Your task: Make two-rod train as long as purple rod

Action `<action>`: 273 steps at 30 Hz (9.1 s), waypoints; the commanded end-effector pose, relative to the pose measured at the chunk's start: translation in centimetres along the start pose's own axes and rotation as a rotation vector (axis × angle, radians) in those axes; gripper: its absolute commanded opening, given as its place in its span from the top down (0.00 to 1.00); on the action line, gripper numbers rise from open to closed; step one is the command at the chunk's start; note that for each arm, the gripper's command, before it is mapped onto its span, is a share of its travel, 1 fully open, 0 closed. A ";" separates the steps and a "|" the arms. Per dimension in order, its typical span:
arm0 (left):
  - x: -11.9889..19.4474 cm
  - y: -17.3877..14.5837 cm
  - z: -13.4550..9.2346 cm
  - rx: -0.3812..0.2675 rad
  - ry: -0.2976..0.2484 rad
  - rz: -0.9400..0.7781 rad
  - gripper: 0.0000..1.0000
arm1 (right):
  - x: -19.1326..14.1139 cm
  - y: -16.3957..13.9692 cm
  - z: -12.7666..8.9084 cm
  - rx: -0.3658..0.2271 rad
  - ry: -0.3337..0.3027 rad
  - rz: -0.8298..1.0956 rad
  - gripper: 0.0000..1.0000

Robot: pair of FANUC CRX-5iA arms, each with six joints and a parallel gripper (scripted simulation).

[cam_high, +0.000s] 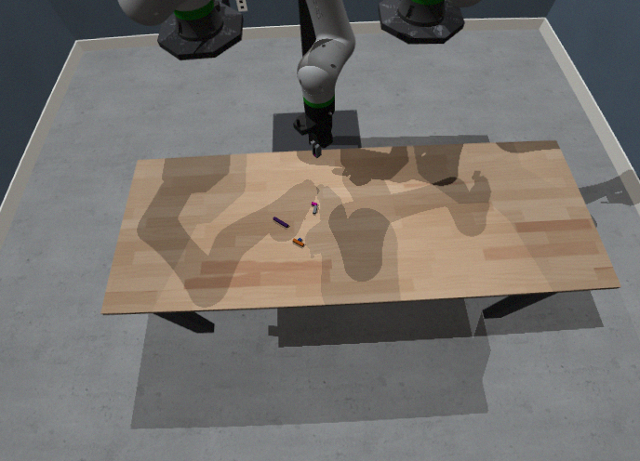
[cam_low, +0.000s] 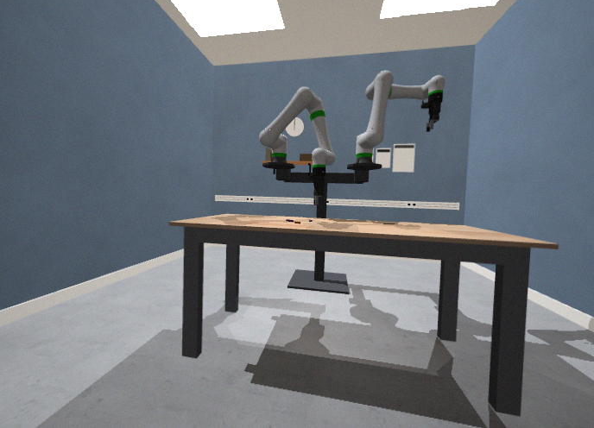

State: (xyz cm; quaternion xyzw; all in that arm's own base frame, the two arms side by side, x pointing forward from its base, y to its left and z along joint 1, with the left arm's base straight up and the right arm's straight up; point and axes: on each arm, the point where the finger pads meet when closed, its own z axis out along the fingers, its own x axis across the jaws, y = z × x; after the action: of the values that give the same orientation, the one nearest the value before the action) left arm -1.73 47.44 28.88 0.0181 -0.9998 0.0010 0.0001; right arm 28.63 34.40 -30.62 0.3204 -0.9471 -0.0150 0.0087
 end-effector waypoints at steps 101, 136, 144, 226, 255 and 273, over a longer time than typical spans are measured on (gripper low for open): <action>0.0 0.0 -0.1 -0.002 0.000 0.000 0.00 | -1.7 0.3 8.7 0.032 -0.014 0.356 0.76; 0.0 0.0 -0.1 -0.002 0.000 0.000 0.00 | -1.7 0.2 9.8 0.032 -0.014 0.356 0.76; 0.0 0.0 -0.1 -0.002 0.000 0.000 0.00 | -1.7 0.2 9.8 0.032 -0.014 0.356 0.76; 0.0 0.0 -0.1 -0.002 0.000 0.000 0.00 | -1.6 0.5 0.8 0.032 -0.014 0.356 0.00; 0.0 0.0 -0.1 -0.002 0.000 0.000 0.00 | -6.9 -3.5 1.3 0.034 -0.007 -0.089 0.00; 0.0 0.0 -0.1 -0.002 0.000 0.000 0.00 | -13.1 -9.3 1.7 0.035 0.003 -0.666 0.00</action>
State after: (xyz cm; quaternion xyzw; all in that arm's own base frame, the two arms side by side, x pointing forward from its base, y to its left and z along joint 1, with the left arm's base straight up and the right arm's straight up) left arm -1.73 47.44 28.88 0.0181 -0.9998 0.0010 0.0001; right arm 42.86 35.15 -32.67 0.5612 -0.8272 0.0201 -0.0192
